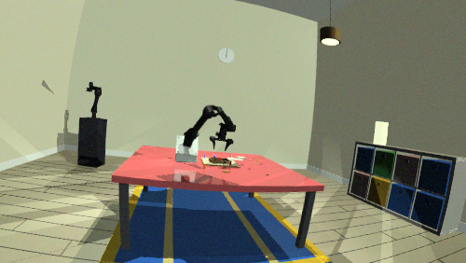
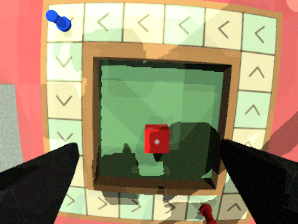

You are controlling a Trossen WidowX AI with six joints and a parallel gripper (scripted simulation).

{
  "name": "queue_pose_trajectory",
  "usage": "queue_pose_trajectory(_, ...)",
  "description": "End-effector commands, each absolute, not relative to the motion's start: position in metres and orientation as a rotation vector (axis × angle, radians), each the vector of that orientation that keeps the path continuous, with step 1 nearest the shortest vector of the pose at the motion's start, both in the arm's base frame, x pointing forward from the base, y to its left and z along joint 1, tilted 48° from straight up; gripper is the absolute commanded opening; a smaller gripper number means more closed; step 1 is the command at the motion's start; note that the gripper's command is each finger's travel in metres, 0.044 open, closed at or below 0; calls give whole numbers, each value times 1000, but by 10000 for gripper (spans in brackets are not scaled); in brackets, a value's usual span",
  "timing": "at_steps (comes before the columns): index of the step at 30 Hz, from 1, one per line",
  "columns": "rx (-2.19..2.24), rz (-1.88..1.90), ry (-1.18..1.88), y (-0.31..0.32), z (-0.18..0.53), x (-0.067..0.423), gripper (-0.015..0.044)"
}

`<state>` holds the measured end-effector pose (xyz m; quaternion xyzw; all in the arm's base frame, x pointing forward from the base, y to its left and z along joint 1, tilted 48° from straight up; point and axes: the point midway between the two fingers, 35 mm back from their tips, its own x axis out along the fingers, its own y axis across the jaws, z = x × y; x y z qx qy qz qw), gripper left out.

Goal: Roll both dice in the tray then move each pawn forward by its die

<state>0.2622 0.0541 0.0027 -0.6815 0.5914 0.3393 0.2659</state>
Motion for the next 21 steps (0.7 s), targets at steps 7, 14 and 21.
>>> queue_pose_trajectory(7,-1837,747,1625,66,-9,267,361)
queue_pose_trajectory(14,-1452,240,1615,114,-60,277,275)
queue_pose_trajectory(21,-1099,-156,1525,150,-113,272,275)
